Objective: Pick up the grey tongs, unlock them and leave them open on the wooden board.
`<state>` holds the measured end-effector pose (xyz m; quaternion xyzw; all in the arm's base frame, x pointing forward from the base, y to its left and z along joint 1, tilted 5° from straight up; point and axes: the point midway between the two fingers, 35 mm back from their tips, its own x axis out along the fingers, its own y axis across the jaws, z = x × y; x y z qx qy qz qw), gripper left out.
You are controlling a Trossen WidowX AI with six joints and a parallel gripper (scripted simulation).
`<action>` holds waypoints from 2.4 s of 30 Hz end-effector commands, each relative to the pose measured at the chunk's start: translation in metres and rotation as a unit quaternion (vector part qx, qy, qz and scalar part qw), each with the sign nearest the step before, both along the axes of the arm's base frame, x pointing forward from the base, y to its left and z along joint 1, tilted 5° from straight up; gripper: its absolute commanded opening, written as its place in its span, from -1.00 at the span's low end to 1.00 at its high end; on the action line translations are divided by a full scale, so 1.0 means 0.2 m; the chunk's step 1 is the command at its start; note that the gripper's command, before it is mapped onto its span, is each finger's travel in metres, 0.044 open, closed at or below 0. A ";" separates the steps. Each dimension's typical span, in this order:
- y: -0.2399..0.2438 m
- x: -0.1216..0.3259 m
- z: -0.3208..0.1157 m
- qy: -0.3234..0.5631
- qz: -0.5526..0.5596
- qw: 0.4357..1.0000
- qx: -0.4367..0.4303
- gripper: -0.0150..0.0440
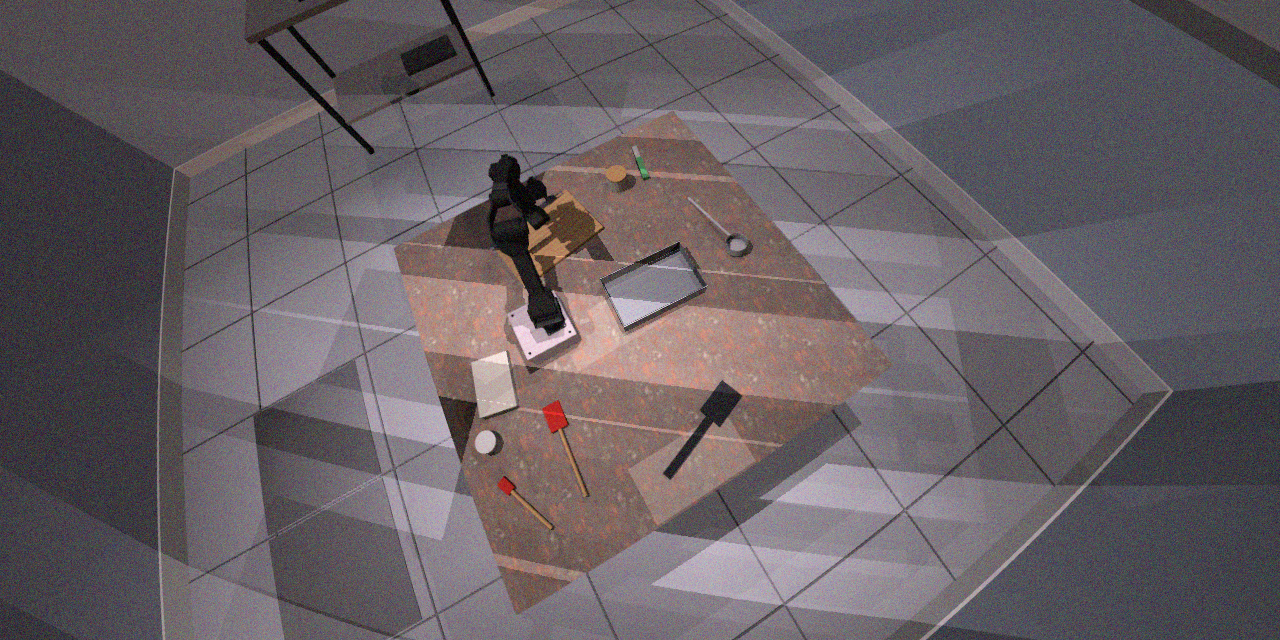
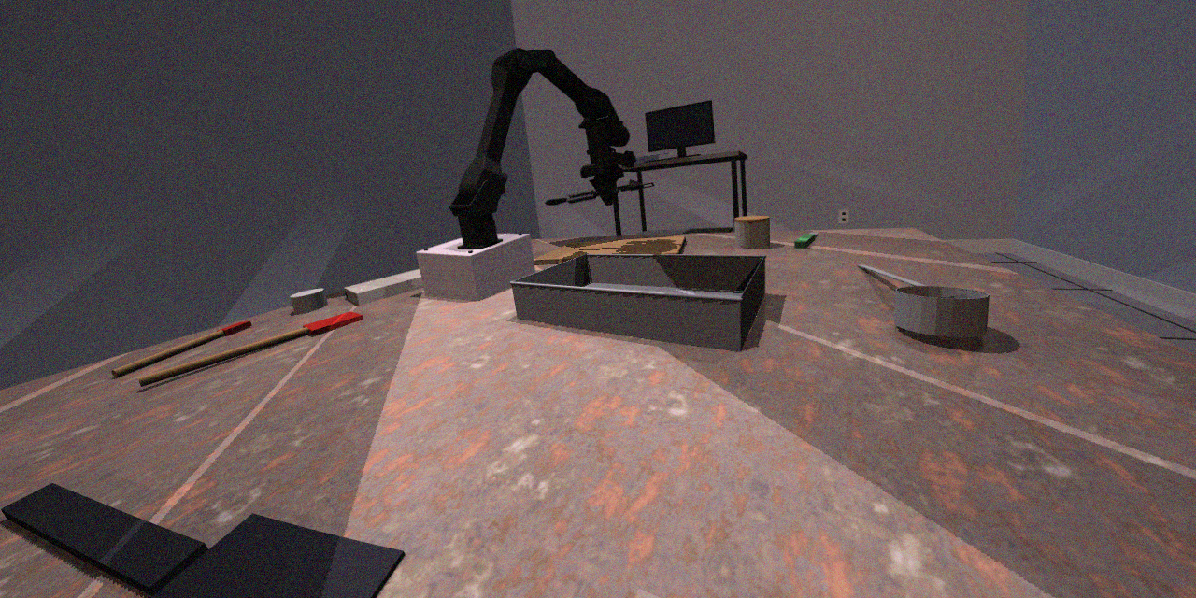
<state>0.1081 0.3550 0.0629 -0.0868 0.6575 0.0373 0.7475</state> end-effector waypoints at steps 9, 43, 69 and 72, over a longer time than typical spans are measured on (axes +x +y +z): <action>0.02 0.01 0.01 0.039 0.000 0.999 0.010 -1.00; 0.02 0.03 -0.25 0.039 0.000 0.999 0.010 -1.00; 0.00 0.04 -0.41 0.036 -0.003 0.999 0.009 -0.91; 0.00 0.04 -0.41 0.036 -0.003 0.999 0.009 -0.64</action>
